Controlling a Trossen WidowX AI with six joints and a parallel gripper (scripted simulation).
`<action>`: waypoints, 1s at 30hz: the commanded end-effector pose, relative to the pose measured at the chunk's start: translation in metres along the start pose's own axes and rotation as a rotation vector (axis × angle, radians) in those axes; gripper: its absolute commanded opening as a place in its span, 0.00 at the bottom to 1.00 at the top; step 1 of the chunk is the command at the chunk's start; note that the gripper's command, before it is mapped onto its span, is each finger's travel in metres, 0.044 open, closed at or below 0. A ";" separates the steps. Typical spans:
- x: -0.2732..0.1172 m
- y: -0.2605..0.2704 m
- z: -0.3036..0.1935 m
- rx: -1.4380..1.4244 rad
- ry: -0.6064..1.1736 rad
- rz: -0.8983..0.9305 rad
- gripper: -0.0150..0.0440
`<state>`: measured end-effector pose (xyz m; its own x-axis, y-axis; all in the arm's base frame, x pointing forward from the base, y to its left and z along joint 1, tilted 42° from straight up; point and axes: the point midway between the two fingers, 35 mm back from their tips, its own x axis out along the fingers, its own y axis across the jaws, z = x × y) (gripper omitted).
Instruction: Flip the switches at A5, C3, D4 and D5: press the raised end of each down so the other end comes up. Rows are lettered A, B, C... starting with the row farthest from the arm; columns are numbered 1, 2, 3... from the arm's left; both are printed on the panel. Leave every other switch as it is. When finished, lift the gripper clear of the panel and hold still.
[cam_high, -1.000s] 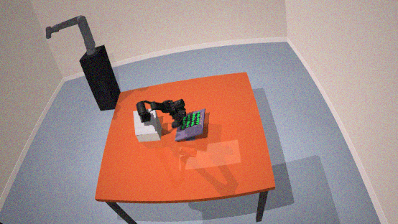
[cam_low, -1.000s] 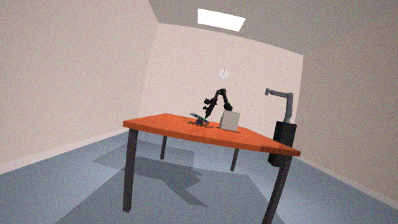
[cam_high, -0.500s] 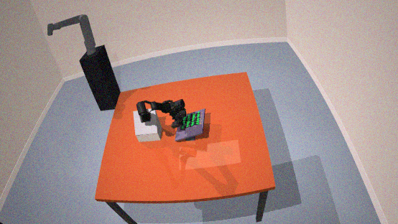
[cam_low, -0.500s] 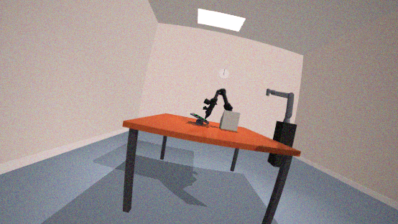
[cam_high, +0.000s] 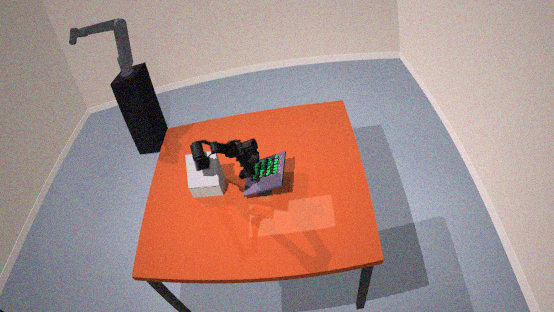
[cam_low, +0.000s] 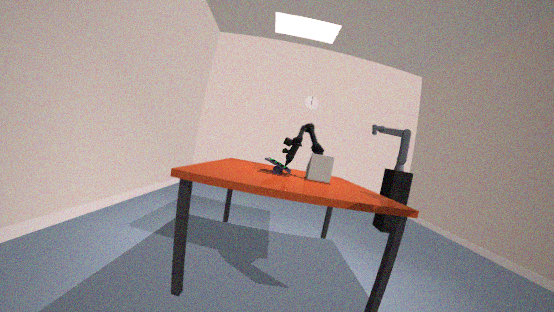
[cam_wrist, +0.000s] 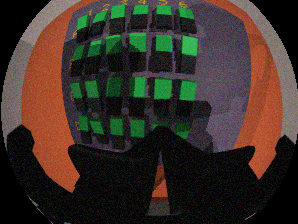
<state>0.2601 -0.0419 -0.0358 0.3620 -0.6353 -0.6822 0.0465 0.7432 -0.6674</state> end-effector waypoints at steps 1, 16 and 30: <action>0.001 0.001 -0.001 -0.005 0.002 0.004 0.25; 0.000 0.000 0.000 0.000 0.001 0.001 0.25; -0.065 0.008 0.010 -0.004 -0.023 0.008 0.25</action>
<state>0.2374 -0.0018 0.0029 0.3764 -0.6250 -0.6839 0.0305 0.7462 -0.6650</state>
